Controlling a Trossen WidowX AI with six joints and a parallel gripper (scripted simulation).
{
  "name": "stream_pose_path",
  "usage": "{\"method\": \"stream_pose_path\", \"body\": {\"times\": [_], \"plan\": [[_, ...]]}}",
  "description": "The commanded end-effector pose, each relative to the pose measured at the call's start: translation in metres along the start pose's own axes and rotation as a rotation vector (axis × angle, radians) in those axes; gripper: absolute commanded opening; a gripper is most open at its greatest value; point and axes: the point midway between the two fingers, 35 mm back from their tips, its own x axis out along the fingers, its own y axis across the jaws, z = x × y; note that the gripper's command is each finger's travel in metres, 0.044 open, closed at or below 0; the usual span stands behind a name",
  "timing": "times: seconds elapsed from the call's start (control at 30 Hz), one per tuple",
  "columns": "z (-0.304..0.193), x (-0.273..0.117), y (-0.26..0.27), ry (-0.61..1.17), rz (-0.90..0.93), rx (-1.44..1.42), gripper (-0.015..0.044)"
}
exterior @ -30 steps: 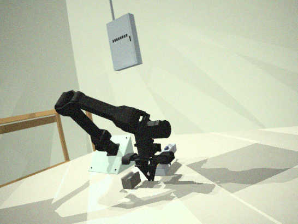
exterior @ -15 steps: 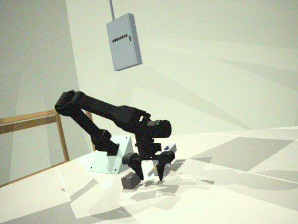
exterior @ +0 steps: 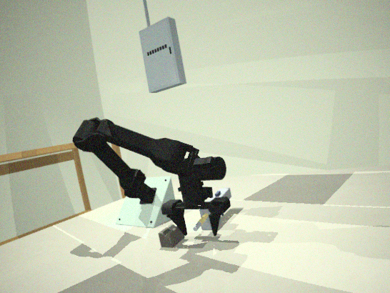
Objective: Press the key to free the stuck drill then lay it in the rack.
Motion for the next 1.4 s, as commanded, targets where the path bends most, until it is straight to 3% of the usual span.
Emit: {"method": "stream_pose_path", "body": {"times": [0.0,0.47,1.0,1.37], "plan": [[0.0028,0.0014,0.0004,0.001,0.003,0.004,0.044],[0.0073,0.0035,0.0007,0.001,0.003,0.004,0.044],[0.0052,0.0019,-0.0008,0.001,-0.001,0.001,0.002],[0.0052,0.0002,0.0011,0.001,0.003,0.004,0.0]]}}
